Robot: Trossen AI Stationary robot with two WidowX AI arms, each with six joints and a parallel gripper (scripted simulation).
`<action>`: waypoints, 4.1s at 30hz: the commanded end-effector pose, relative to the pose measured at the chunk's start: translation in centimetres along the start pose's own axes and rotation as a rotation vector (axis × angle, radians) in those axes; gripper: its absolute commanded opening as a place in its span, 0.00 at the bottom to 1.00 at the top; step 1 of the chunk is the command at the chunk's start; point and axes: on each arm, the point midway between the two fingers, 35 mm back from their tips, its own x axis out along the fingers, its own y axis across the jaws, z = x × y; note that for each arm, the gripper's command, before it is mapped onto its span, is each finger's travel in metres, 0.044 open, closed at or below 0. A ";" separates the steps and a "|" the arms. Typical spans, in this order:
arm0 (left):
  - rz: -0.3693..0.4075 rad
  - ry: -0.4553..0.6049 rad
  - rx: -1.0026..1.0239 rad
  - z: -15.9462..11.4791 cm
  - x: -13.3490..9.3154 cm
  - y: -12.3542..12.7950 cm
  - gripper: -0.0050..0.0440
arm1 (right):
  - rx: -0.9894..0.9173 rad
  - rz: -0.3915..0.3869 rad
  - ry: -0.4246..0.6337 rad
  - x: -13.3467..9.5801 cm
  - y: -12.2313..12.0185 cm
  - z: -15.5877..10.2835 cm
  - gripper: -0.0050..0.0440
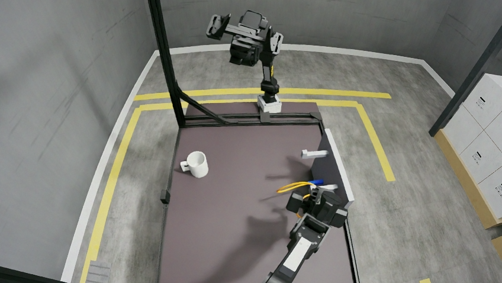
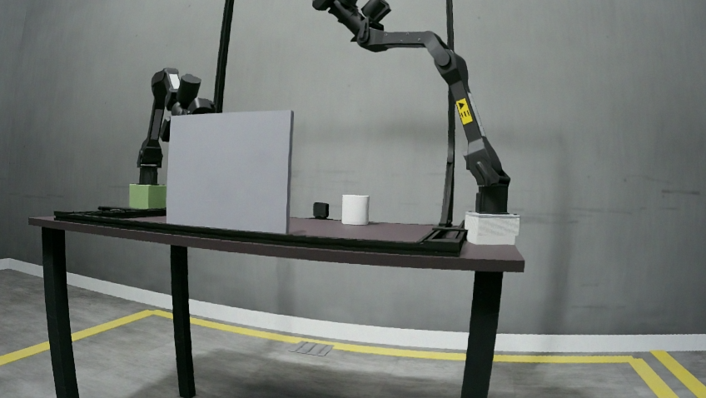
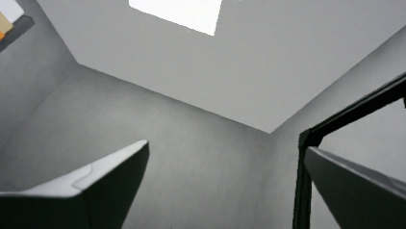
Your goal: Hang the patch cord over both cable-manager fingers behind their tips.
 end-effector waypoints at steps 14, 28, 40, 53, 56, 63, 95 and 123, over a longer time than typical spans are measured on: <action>0.096 -0.476 -0.231 10.0 -2.4 2.5 1.00 | -0.006 -0.003 -0.026 -0.6 -0.1 1.1 0.15; 0.122 -0.601 -0.302 11.9 -4.0 3.6 1.00 | -0.006 -0.003 -0.026 -0.6 -0.1 1.1 0.15; 0.125 -0.493 -0.228 6.7 -4.0 4.3 1.00 | -0.006 -0.003 -0.026 -0.6 -0.1 1.1 0.15; 0.135 -0.323 -0.122 -1.2 -5.1 5.9 1.00 | -0.006 -0.003 -0.026 -0.6 -0.1 1.1 0.15; 0.138 -0.285 -0.099 -2.9 -5.5 6.4 1.00 | -0.006 -0.003 -0.026 -0.6 -0.1 1.1 0.15; 0.145 -0.191 -0.043 -6.9 -6.8 7.7 1.00 | -0.006 -0.003 -0.026 -0.6 -0.1 1.1 0.15; 0.194 0.227 0.188 -21.7 -16.4 15.1 1.00 | -0.006 -0.003 -0.026 -0.6 -0.1 1.1 0.15; 0.264 0.626 0.392 -29.4 -30.1 23.1 1.00 | -0.006 -0.003 -0.026 -0.6 -0.1 1.1 0.15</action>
